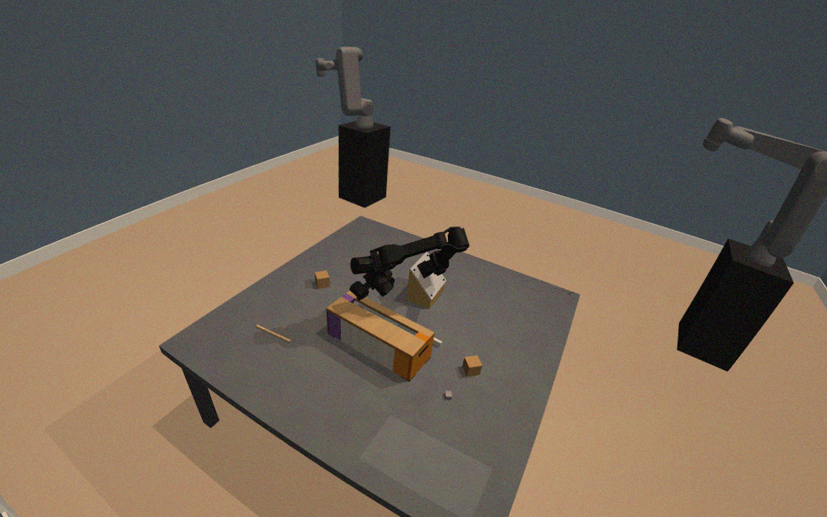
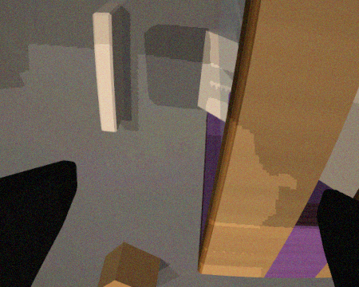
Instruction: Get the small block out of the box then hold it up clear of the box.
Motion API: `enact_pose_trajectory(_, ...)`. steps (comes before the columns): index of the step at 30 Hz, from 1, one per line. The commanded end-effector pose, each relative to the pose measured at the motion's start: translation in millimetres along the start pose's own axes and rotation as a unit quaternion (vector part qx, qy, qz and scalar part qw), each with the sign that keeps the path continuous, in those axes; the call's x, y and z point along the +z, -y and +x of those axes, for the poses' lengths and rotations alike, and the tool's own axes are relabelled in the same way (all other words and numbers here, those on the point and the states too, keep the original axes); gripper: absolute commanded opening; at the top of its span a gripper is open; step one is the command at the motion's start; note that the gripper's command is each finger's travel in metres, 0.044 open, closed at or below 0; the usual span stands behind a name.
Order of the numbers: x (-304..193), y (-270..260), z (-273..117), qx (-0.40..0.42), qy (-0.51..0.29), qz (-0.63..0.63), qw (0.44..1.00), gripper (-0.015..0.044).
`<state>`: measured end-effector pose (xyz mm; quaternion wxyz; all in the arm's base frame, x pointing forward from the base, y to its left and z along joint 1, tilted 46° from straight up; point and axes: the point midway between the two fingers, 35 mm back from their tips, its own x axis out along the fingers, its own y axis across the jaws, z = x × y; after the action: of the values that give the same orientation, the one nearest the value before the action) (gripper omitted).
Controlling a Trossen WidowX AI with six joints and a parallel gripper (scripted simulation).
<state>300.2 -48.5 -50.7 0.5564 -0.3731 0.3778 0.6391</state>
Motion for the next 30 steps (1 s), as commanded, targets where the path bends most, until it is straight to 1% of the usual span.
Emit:
enact_pose_trajectory(1, -5, -1, -15, -0.002, -0.005, 0.000, 1.000, 0.0400)
enact_pose_trajectory(13, -4, -2, -11, -0.002, -0.002, 0.004, 1.000, 0.0400)
enact_pose_trajectory(17, -7, 2, -16, -0.021, -0.007, 0.062, 0.998, 0.0295)
enact_pose_trajectory(19, -9, 1, -15, -0.025, 0.002, 0.136, 0.990, 0.0285)
enact_pose_trajectory(21, -11, -1, -15, -0.028, 0.015, 0.241, 0.970, 0.0285)
enact_pose_trajectory(24, -14, -4, -14, -0.029, 0.036, 0.393, 0.918, 0.0285)
enact_pose_trajectory(27, -17, -7, -13, -0.025, 0.057, 0.533, 0.844, 0.0285)
enact_pose_trajectory(30, -20, -10, -13, -0.016, 0.077, 0.659, 0.748, 0.0285)
